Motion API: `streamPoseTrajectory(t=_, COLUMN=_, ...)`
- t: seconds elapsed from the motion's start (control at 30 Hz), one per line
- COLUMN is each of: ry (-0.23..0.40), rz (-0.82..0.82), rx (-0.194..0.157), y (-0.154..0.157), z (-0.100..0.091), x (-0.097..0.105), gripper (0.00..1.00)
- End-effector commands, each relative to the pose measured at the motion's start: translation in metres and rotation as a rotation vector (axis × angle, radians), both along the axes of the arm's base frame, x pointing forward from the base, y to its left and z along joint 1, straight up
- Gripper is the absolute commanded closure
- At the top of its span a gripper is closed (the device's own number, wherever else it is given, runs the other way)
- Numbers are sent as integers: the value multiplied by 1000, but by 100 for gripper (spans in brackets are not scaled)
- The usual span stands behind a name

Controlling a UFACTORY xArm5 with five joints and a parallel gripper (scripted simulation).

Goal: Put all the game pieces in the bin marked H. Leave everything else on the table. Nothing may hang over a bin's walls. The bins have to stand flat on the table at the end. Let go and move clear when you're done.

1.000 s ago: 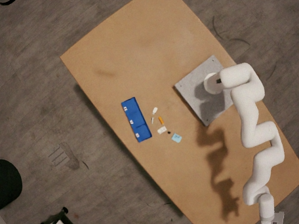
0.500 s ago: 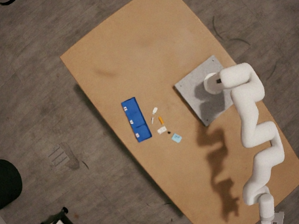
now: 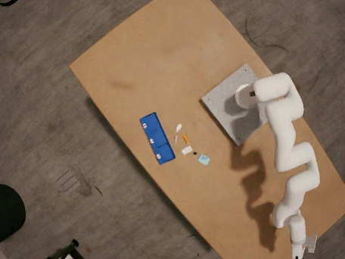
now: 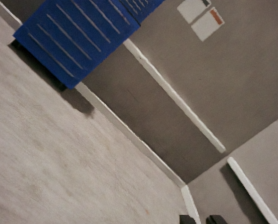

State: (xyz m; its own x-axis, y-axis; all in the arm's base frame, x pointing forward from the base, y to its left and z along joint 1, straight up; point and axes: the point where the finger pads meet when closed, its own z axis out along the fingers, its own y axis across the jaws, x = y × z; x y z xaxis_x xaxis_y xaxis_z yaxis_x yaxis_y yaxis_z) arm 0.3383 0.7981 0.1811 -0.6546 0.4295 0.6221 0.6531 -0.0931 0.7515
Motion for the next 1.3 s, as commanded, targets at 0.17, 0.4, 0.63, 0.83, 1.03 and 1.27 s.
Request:
streamPoseTrajectory(t=0.17, ry=68, rz=-73, rx=-40, y=-13, z=-8, x=24, gripper=91)
streamPoseTrajectory(t=0.4, ry=100, rz=-107, rx=-59, y=-27, z=2, x=55, gripper=91)
streamPoseTrajectory(t=0.63, ry=140, rz=-149, rx=-82, y=-49, z=8, x=90, gripper=91)
streamPoseTrajectory(t=0.83, ry=215, rz=-228, rx=-120, y=-67, z=13, x=112, gripper=91)
streamPoseTrajectory(t=1.03, ry=215, rz=-228, rx=-120, y=-85, z=18, x=134, gripper=91)
streamPoseTrajectory(t=1.27, ry=290, rz=-310, rx=-154, y=-109, z=23, x=157, gripper=91)
